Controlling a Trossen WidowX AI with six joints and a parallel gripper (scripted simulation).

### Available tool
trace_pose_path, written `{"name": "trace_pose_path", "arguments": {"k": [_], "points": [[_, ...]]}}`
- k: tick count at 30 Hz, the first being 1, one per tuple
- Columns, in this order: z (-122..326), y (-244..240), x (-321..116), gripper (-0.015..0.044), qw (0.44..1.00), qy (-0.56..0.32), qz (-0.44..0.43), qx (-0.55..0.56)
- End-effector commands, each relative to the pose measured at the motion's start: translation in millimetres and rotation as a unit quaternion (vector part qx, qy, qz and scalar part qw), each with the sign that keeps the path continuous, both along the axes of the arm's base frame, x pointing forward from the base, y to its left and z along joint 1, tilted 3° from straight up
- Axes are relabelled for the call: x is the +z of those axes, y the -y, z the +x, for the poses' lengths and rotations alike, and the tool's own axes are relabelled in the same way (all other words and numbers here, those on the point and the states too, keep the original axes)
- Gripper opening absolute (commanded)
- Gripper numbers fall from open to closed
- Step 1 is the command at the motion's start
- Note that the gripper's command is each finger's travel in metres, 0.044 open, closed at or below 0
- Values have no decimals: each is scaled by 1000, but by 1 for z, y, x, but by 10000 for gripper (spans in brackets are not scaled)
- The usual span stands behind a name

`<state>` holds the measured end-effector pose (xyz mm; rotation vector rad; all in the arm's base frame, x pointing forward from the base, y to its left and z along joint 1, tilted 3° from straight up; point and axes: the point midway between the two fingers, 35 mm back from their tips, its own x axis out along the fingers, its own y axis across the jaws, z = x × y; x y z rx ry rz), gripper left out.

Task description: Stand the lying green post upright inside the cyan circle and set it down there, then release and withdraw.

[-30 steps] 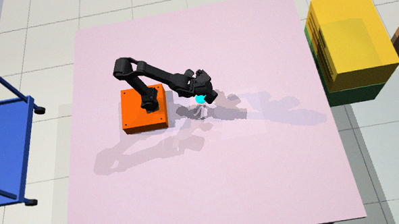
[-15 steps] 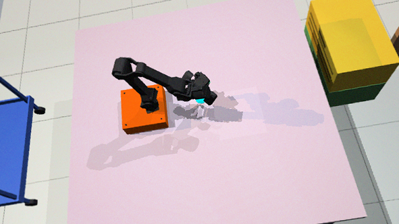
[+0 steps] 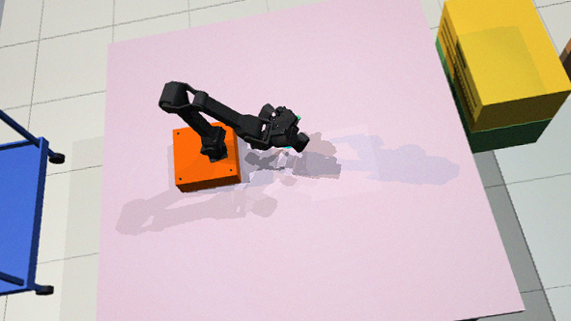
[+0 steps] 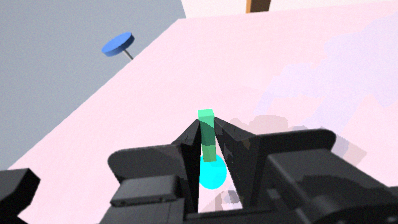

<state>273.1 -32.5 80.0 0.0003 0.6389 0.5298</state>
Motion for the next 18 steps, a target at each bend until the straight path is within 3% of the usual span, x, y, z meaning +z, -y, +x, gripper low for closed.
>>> {"name": "trace_pose_path", "arguments": {"k": [1, 18], "points": [[-3, 0, -1, 22, 1000, 15, 8, 1], [-10, 3, 3, 22, 997, 72, 25, 2]]}}
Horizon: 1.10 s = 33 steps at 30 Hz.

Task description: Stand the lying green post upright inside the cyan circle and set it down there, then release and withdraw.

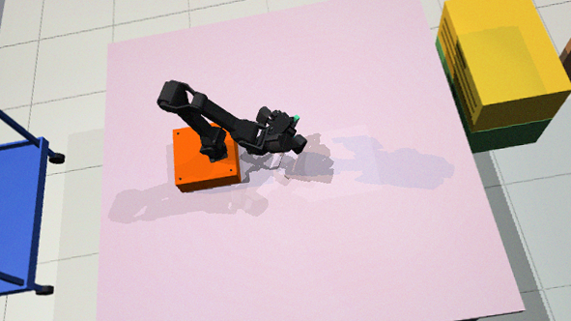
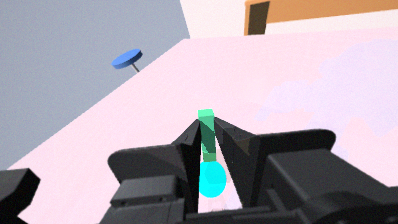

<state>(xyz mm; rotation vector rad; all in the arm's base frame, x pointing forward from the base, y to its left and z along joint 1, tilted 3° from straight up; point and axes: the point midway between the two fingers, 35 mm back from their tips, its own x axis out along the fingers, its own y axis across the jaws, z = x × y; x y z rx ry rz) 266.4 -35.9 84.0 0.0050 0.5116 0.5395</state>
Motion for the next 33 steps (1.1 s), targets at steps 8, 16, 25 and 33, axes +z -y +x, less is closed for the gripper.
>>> {"name": "trace_pose_path", "arguments": {"k": [8, 16, 25, 33], "points": [[-8, 0, 1, 22, 999, 39, 11, 3], [-12, 1, 4, 22, 998, 66, 16, 4], [-18, 1, 6, 22, 995, 96, 20, 7], [-24, 0, 9, 22, 992, 122, 22, 10]]}}
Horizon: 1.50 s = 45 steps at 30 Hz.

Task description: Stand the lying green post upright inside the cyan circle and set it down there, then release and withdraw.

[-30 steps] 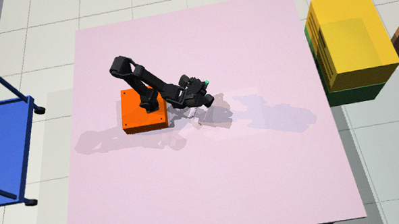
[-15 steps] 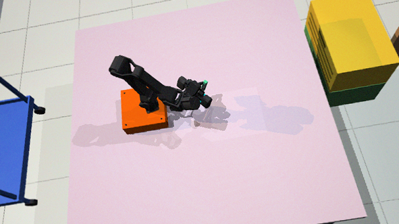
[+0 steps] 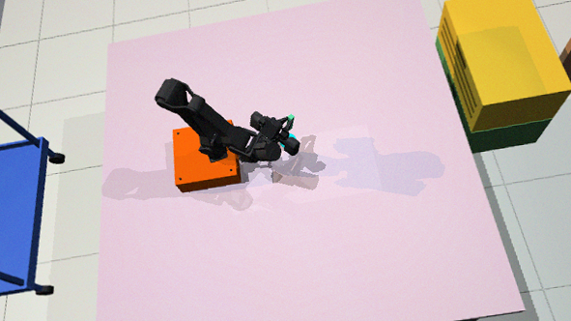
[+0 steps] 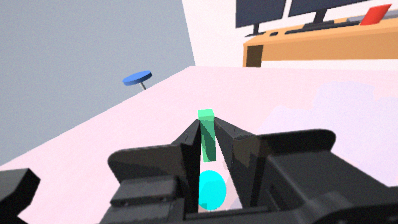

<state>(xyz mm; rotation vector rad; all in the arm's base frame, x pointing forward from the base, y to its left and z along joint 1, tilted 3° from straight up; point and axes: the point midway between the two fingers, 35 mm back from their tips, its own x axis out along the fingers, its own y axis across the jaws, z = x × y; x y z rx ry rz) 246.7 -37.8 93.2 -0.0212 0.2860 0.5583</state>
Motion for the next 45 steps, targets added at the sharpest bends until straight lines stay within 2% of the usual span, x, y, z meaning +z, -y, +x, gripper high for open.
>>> {"name": "trace_pose_path", "arguments": {"k": [1, 28, 45], "points": [[-5, -1, 0, 22, 1000, 16, 3, 2], [-28, -7, 8, 22, 995, 103, 1, 15], [-29, -7, 8, 22, 994, 105, 1, 15]]}}
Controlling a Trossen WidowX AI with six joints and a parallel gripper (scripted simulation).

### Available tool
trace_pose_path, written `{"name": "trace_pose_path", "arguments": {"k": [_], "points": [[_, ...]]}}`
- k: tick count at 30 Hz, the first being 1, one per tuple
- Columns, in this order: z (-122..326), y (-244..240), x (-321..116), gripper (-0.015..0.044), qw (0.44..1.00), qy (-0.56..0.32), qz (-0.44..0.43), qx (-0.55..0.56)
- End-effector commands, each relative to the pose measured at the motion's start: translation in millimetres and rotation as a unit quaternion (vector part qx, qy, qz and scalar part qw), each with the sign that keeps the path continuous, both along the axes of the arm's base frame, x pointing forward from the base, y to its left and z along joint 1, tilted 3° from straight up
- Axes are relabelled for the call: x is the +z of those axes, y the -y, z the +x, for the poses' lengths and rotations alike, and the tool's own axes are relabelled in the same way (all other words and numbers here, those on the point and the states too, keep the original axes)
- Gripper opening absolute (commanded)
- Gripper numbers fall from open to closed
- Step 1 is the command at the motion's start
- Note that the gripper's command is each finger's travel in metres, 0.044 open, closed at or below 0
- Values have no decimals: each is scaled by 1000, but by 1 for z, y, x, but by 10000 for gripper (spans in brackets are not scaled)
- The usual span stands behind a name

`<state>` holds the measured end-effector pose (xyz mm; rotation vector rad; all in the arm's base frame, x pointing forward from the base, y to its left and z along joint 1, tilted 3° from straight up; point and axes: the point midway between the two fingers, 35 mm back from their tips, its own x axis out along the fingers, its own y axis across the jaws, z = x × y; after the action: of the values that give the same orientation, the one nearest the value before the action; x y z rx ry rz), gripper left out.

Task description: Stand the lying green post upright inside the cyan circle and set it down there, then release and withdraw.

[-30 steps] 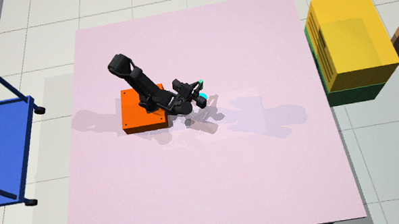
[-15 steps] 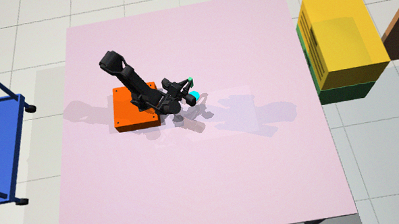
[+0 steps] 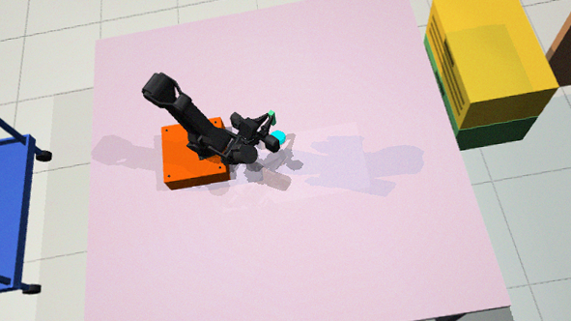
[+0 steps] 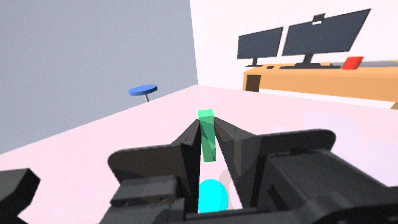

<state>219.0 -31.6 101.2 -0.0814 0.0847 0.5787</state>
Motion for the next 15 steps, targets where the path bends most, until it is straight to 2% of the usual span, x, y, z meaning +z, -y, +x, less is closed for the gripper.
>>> {"name": "trace_pose_path", "arguments": {"k": [1, 15], "points": [[-1, -1, 0, 22, 1000, 2, 0, 2], [4, 5, -18, 22, 1000, 2, 0, 2]]}}
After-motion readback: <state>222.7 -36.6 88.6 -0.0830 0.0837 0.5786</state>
